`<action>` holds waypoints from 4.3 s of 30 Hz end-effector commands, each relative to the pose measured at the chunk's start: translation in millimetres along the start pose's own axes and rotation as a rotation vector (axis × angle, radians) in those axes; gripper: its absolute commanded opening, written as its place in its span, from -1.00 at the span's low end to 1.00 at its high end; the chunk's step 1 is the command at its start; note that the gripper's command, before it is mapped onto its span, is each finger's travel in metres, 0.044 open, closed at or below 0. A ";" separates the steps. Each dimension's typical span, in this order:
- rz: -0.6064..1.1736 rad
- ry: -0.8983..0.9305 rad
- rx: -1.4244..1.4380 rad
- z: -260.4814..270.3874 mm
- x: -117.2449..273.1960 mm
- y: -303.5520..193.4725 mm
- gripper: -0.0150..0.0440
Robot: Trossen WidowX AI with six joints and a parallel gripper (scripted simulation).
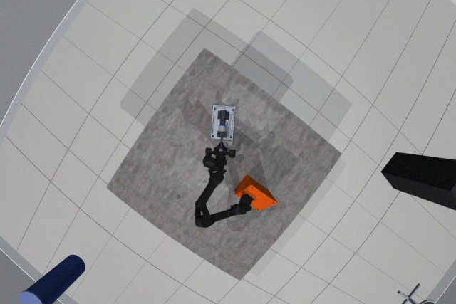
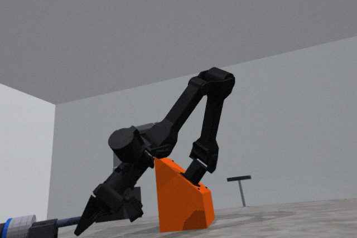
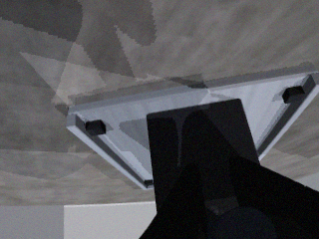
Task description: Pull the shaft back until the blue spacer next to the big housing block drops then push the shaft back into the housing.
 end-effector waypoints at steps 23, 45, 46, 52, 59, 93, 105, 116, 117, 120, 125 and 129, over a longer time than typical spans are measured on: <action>0.001 0.003 -0.004 1.3 2.0 2.3 -0.49; 0.001 0.003 -0.004 1.5 3.5 3.8 -0.49; 0.001 0.003 -0.004 1.5 3.5 3.9 -0.49; 0.001 0.003 -0.004 1.5 3.9 4.3 -0.49; 0.001 0.003 -0.004 1.6 4.4 4.7 -0.49; 0.001 0.003 -0.004 1.9 6.6 7.0 -0.49; 0.001 0.003 -0.004 2.0 7.3 7.8 -0.49; 0.000 0.003 -0.004 2.1 8.1 8.5 -0.49; 0.000 0.003 -0.004 2.1 8.1 8.6 -0.49; 0.000 0.003 -0.004 2.1 8.3 8.8 -0.49; 0.000 0.003 -0.004 2.2 8.6 9.1 -0.49; 0.000 0.003 -0.004 2.2 8.9 9.4 -0.49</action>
Point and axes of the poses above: the point midway between the two fingers, 35 mm back from their tips, its own x axis back along the fingers, its own z axis across the jaws, y = z × x, the point moved 2 cm from there along x, back along the fingers, and after that the axes turned 7 degrees about -x, right-handed, at the moved point
